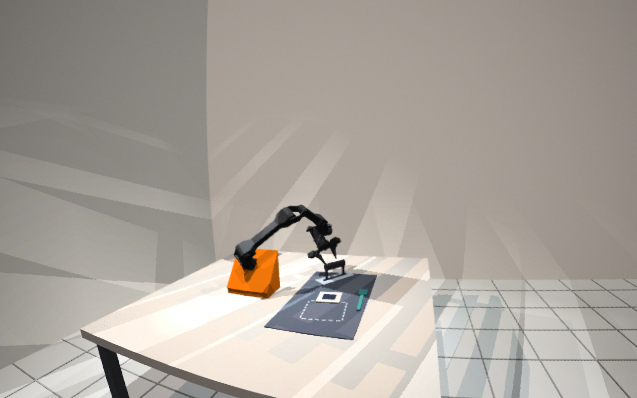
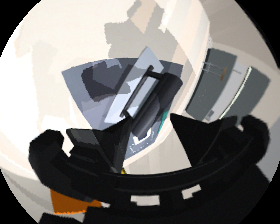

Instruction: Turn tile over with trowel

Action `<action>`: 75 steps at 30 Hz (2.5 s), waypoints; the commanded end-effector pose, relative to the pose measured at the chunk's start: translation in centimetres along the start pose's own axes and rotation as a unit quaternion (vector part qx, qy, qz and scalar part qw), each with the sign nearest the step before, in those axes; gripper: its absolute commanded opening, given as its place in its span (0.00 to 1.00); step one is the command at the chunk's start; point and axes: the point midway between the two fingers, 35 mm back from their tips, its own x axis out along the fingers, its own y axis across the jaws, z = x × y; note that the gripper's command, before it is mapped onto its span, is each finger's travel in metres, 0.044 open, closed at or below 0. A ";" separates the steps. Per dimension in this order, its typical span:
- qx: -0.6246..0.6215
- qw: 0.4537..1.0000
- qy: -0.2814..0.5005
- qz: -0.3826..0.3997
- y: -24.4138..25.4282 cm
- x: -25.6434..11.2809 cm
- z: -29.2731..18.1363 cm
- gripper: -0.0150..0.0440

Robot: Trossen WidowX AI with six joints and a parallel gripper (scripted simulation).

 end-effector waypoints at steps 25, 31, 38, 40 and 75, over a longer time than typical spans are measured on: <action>0.297 0.951 0.007 -0.089 1.2 0.2 -0.2 0.76; 0.301 0.949 0.012 -0.089 1.0 1.2 -0.2 0.76; 0.306 0.948 0.020 -0.088 0.8 2.4 -0.3 0.76; 0.308 0.947 0.022 -0.088 0.7 2.7 -0.3 0.76; 0.319 0.942 0.049 -0.088 0.5 5.6 -0.8 0.38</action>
